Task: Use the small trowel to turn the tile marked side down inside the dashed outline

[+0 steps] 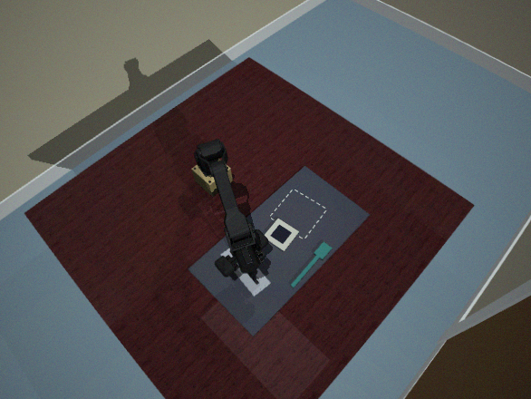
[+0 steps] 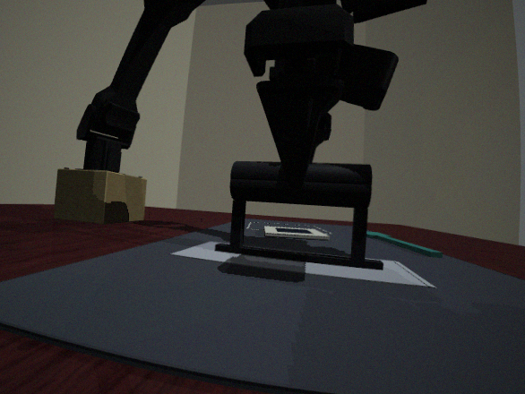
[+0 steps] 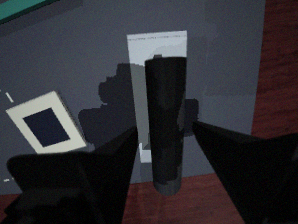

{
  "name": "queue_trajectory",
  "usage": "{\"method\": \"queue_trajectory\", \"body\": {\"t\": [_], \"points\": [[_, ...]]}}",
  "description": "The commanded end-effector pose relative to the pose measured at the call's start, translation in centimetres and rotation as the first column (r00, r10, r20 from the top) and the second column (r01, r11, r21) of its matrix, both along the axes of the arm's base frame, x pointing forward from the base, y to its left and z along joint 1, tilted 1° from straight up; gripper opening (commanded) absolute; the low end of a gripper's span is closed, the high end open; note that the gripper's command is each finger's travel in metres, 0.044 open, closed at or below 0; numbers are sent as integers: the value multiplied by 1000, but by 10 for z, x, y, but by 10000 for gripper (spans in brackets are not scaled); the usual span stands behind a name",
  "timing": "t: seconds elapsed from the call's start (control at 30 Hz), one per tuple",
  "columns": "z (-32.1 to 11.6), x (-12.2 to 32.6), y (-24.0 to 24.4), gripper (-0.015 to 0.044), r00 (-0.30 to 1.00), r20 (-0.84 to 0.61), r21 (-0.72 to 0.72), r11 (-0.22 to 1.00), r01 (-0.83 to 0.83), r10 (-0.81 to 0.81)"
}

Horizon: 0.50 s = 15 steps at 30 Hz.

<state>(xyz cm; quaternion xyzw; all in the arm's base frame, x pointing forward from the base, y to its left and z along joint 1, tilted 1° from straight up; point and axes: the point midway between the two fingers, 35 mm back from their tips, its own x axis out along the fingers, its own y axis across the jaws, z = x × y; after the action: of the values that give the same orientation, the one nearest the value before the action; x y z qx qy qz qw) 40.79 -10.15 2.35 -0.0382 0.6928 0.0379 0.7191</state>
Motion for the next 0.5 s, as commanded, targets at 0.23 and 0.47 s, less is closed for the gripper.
{"method": "queue_trajectory", "body": {"t": [0.23, 0.47], "points": [[42, -4, 1, 270, 1000, 0, 0, 1000, -25, 25], [45, -4, 1, 270, 1000, 0, 0, 1000, -26, 26]]}}
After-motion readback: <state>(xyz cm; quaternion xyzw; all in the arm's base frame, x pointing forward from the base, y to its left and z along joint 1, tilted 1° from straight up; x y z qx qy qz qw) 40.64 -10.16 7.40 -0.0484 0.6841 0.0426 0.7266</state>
